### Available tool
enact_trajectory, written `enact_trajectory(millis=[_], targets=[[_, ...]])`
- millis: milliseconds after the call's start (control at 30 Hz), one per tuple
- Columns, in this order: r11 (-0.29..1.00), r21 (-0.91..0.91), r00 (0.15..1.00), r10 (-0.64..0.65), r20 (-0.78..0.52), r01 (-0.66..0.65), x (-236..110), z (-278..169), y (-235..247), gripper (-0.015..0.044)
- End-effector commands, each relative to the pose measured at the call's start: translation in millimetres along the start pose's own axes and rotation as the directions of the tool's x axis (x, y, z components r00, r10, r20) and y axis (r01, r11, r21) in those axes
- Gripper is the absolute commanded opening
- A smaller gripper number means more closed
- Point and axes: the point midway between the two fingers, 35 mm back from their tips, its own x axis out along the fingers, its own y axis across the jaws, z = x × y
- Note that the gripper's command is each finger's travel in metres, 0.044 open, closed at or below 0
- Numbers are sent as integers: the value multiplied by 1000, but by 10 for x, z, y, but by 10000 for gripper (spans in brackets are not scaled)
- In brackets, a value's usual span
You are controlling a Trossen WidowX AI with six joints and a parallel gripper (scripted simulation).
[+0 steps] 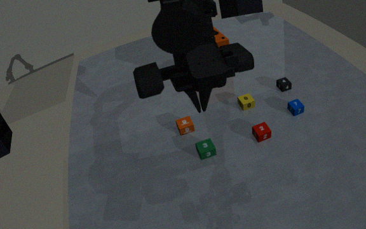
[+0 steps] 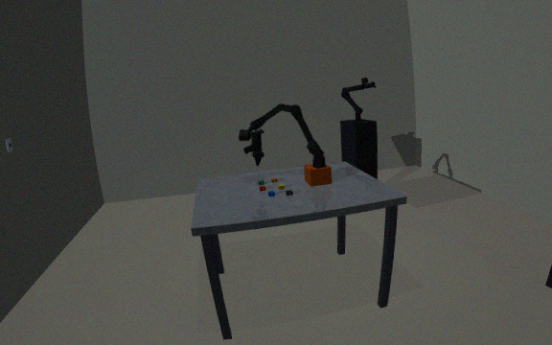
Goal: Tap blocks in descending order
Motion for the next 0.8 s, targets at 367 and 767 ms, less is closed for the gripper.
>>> enact_trajectory(millis=[367,767], targets=[[1000,-8,999,17,-30,-17,722,-84,32,20],[1000,-8,999,17,-30,-17,914,-90,35,20]])
